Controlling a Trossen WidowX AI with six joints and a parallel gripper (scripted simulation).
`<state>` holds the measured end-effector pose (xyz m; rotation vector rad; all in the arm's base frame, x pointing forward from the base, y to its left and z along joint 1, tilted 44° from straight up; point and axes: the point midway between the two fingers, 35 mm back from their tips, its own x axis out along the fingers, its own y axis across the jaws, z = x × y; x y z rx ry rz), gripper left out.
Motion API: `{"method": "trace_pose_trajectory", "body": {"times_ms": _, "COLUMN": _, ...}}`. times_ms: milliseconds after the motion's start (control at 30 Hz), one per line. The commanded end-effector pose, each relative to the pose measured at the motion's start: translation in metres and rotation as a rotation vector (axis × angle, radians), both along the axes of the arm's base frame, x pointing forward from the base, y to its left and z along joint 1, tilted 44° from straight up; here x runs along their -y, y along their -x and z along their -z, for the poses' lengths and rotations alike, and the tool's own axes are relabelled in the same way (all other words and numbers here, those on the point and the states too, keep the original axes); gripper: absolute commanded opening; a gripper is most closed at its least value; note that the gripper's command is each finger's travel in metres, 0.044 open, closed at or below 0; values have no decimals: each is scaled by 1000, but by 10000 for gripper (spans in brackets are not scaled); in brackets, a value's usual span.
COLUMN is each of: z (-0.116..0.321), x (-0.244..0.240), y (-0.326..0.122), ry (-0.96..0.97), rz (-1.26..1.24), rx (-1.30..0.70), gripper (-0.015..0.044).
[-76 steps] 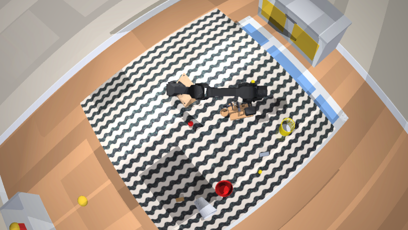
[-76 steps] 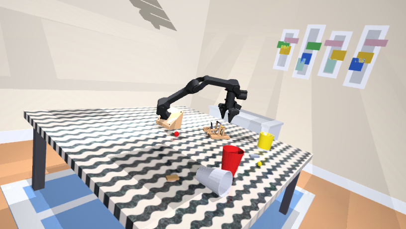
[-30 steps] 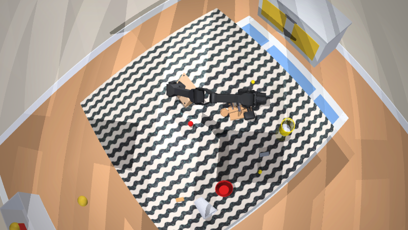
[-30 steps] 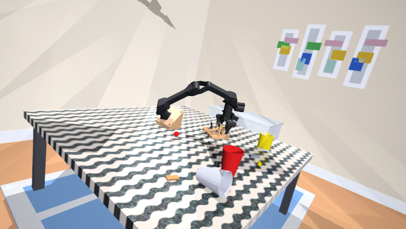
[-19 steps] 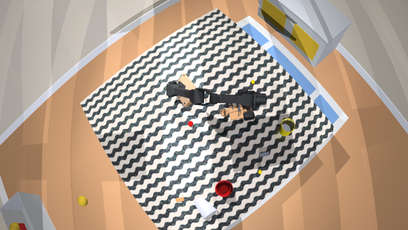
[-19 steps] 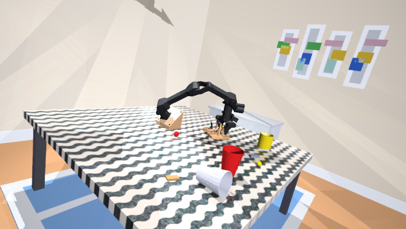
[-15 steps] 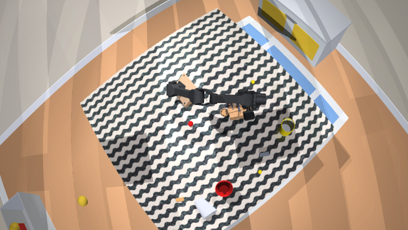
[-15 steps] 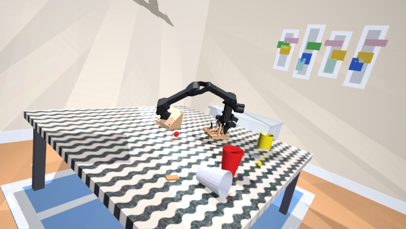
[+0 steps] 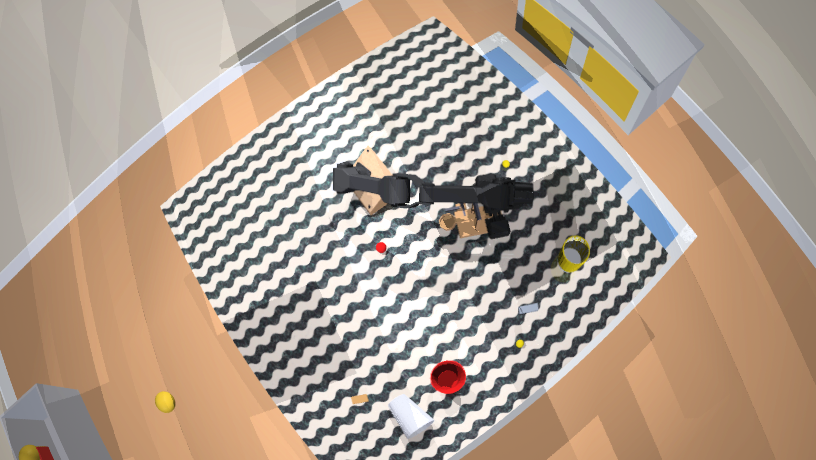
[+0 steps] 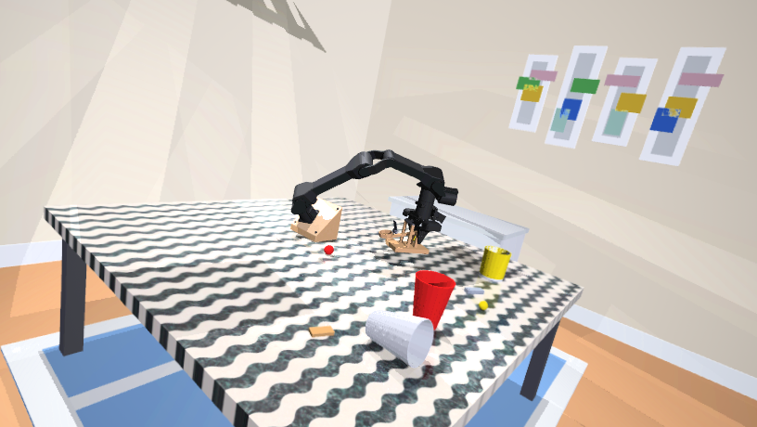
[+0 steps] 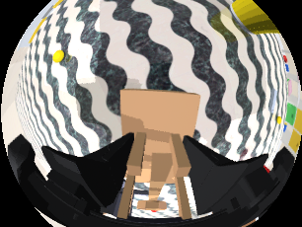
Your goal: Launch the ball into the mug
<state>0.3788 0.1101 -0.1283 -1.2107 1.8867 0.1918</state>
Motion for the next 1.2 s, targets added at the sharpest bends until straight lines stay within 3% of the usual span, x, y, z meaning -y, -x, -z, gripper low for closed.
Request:
{"method": "trace_pose_trajectory", "body": {"times_ms": 0, "z": -17, "x": -18, "y": -4, "ry": -11, "rz": -10, "rx": 18, "gripper": 0}}
{"method": "trace_pose_trajectory", "body": {"times_ms": 667, "z": -20, "x": -9, "y": -13, "ry": 74, "rz": 401, "rx": 393, "gripper": 0}}
{"method": "trace_pose_trajectory", "body": {"times_ms": 1167, "z": -15, "x": -1, "y": -14, "ry": 75, "rz": 405, "rx": 397, "gripper": 0}}
